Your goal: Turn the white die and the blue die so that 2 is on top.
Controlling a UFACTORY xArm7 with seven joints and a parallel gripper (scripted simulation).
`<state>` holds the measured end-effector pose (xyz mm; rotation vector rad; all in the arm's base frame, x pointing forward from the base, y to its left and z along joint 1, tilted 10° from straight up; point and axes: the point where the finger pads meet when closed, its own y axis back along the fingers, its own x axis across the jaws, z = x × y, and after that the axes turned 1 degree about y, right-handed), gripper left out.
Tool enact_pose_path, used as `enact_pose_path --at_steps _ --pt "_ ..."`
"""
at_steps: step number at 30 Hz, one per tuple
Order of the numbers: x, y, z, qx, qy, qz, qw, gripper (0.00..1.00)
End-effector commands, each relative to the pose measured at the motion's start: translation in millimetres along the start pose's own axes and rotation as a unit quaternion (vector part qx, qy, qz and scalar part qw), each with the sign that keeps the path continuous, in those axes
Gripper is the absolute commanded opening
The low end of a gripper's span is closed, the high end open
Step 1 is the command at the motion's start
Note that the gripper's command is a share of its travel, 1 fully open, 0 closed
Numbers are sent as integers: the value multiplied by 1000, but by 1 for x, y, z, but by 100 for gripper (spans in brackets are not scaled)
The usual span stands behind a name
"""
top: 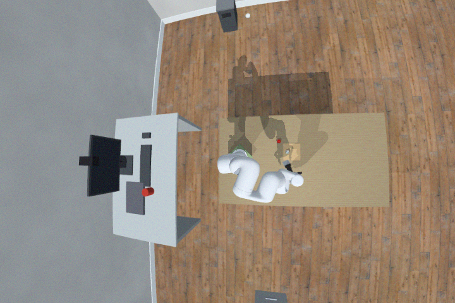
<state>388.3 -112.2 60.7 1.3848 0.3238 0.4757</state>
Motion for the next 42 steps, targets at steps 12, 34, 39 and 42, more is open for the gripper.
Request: enact_pose_path --at_steps 12,34,39,42 --pt "-3 -10 -1 4 140 0 990 42" --pt "-3 -10 -1 4 140 0 990 42" --pt "-3 -10 -1 4 140 0 990 42" --pt "-3 -10 -1 4 140 0 990 42"
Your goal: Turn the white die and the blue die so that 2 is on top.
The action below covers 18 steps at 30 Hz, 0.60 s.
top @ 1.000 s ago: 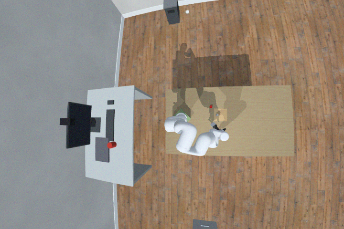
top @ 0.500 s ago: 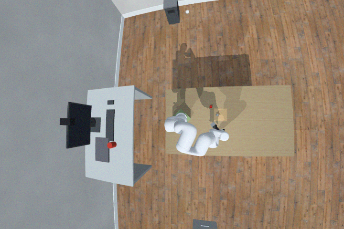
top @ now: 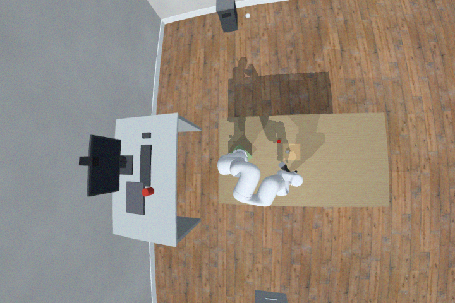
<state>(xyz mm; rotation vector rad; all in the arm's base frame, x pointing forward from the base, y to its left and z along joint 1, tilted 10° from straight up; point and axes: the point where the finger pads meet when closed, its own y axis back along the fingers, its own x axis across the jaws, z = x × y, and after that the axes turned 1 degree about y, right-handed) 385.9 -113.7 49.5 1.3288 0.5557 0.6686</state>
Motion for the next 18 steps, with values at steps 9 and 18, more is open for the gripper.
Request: enact_pose_path --at_steps 9,18 --pt "1 0 1 -1 0 0 1000 42" --pt "1 -3 1 -1 0 1 1000 42"
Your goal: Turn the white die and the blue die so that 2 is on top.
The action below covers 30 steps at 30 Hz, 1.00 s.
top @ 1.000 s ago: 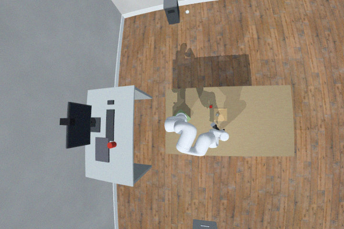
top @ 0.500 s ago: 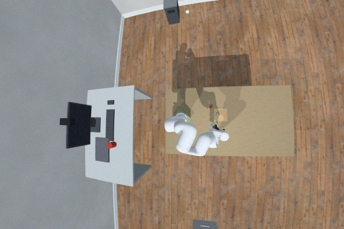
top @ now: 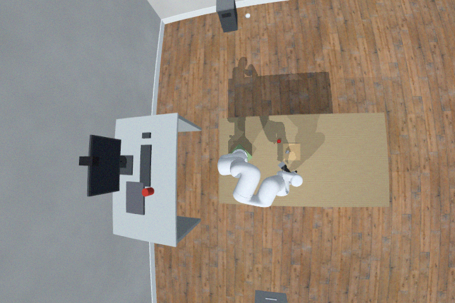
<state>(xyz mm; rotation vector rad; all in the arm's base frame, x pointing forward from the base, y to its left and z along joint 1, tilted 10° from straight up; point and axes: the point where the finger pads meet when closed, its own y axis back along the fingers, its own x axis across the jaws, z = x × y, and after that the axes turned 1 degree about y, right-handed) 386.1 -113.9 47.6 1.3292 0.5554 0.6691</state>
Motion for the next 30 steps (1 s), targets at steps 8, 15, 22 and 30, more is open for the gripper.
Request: enact_pose_path --at_steps 8,15,22,30 --pt "1 -7 1 -1 0 0 1000 42" --pt "1 -16 1 -1 0 0 1000 42" --pt "1 -28 2 -1 0 0 1000 42" --pt "1 -38 2 -1 0 0 1000 42"
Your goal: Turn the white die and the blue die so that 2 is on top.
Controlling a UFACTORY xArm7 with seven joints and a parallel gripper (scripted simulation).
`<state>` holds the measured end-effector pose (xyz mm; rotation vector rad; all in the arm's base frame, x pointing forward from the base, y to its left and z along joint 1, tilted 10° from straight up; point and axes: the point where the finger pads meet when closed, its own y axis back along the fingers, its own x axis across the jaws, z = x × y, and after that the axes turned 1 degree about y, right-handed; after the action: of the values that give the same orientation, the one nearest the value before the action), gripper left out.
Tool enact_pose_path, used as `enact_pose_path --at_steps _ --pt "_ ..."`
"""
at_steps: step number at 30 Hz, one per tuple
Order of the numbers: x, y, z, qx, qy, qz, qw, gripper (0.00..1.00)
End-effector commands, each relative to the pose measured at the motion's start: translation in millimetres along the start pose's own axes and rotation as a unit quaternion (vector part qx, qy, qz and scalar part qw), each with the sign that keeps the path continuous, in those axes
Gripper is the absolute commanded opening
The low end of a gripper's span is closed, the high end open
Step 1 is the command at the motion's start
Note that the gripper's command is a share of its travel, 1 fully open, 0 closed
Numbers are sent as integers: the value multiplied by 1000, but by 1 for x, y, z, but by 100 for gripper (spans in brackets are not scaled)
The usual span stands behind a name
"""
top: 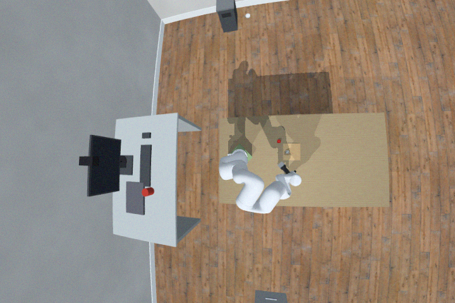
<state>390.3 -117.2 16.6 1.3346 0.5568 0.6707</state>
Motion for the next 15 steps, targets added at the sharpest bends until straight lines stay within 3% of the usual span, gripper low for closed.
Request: enact_pose_path --at_steps 1,15 --pt "1 -8 2 -4 0 -1 1000 42" --pt "1 -19 2 -4 0 -1 1000 42"
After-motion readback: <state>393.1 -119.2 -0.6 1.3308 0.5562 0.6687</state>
